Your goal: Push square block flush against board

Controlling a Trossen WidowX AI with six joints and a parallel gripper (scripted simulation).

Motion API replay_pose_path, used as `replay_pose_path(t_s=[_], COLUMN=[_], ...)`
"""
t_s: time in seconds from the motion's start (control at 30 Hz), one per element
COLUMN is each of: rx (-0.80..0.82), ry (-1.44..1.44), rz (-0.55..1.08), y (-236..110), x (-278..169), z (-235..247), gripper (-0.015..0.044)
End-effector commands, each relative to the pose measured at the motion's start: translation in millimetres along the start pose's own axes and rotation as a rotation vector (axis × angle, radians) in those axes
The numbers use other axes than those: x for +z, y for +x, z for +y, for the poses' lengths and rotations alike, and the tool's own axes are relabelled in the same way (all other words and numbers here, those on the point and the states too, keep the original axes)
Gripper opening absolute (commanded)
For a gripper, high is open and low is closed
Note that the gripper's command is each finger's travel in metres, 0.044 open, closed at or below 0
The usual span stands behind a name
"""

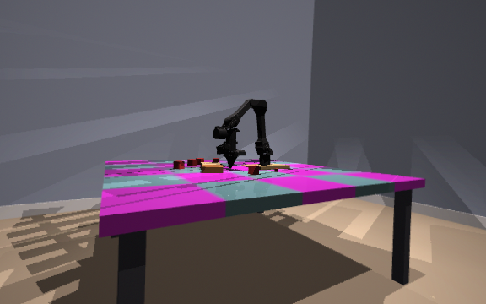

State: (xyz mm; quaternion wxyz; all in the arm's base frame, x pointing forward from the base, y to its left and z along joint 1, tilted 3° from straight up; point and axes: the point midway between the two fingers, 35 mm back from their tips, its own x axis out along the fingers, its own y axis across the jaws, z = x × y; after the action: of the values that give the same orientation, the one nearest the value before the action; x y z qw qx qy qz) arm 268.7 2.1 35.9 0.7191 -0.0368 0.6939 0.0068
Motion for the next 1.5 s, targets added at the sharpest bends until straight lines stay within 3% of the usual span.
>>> replay_pose_path(t_s=[0.0,0.13,0.37,1.47], rx=[0.0,-0.002,-0.002,-0.006], ry=[-0.001,-0.005,0.047,1.197], rz=[-0.002,-0.003,-0.003,-0.008], y=[-12,-54,-54,-56], x=[2,1,2,11], z=[0,0,-3,-89], gripper=[0.0,0.0,0.0,0.0])
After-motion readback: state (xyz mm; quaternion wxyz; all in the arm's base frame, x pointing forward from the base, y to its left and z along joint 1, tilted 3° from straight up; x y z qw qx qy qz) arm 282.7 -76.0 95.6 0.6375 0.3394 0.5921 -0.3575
